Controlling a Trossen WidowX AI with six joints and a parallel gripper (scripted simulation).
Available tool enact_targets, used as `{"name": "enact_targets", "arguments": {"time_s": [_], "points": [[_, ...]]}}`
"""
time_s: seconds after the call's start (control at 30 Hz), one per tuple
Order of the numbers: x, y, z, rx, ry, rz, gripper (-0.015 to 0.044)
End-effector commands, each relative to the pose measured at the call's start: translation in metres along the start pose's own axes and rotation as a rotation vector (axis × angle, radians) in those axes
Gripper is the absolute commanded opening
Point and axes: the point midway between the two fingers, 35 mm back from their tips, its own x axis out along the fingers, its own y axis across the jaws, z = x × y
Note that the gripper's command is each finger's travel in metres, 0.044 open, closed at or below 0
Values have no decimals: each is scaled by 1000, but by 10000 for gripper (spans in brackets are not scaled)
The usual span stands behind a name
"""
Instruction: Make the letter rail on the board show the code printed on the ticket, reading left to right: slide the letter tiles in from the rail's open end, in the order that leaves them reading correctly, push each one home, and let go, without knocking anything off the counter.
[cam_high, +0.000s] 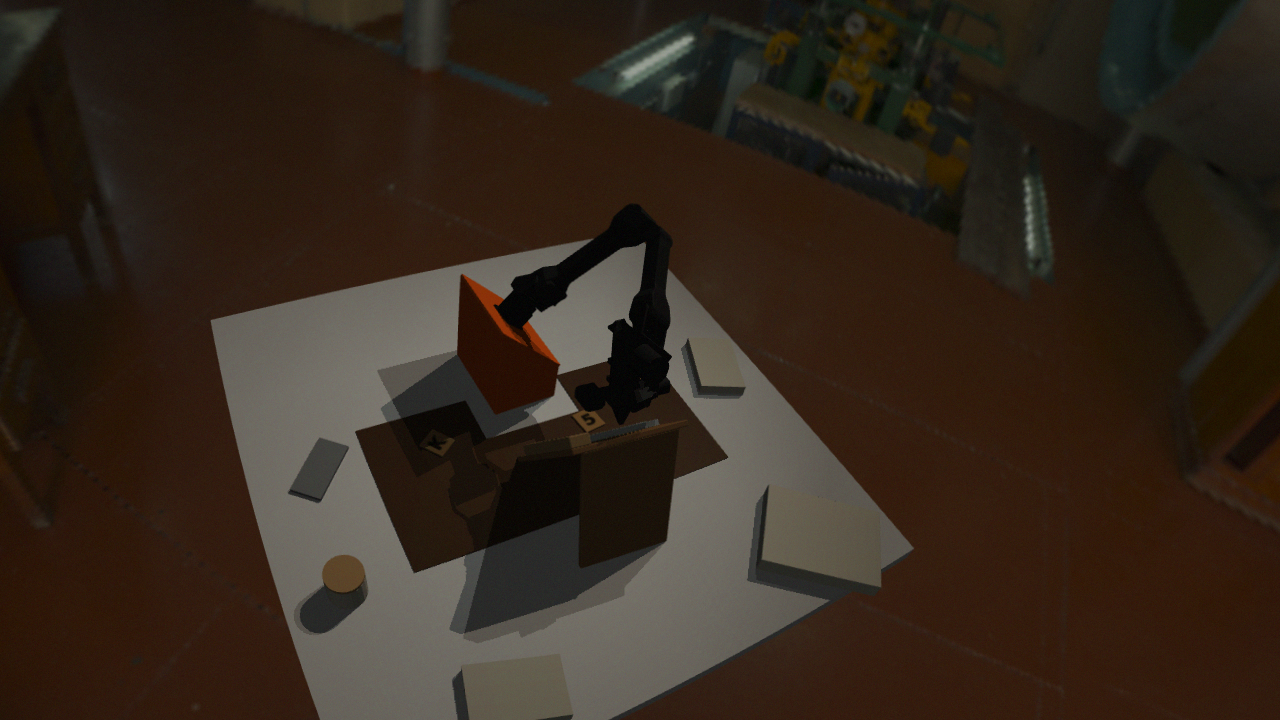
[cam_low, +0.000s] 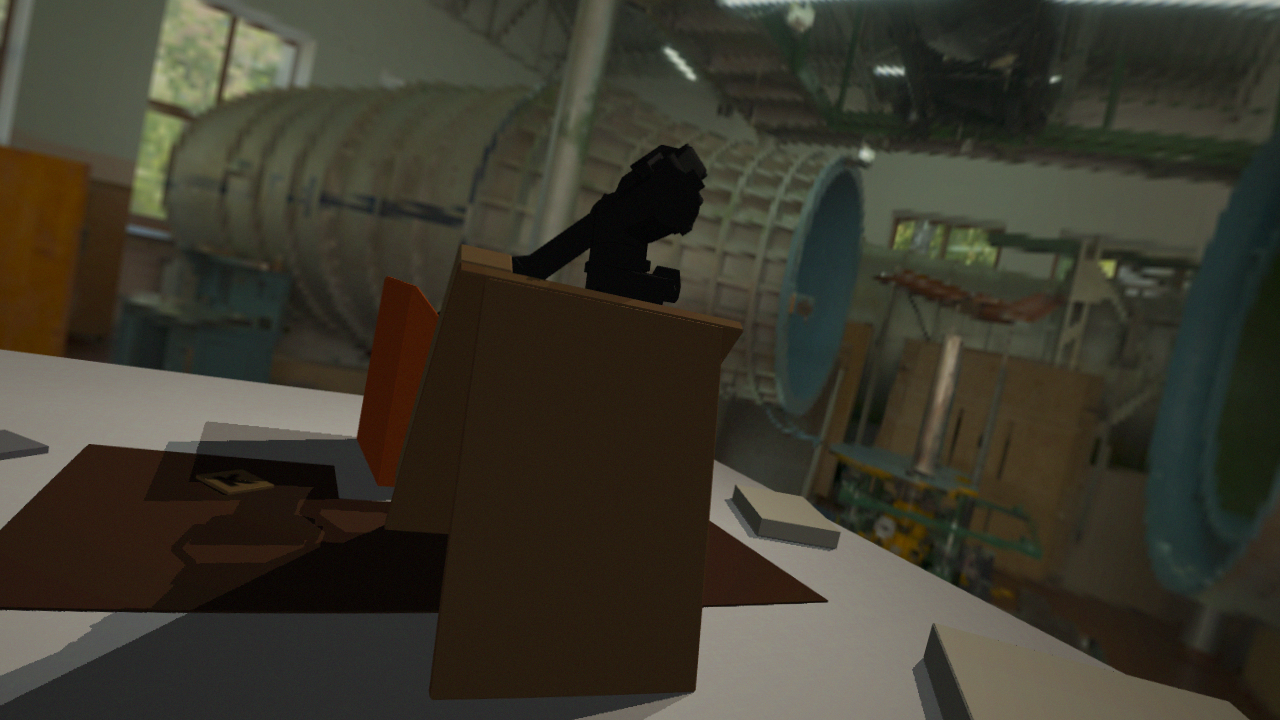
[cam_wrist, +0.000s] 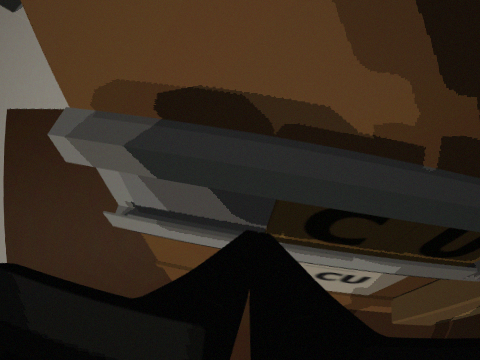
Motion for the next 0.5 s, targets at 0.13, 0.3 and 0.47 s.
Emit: {"name": "enact_targets", "arguments": {"time_s": [0.13, 0.3, 0.47], "points": [[-8, -2, -12, 2, 9, -5, 0], [-10, -2, -15, 2, 9, -5, 0], [-26, -4, -14, -4, -62, 7, 79]]}}
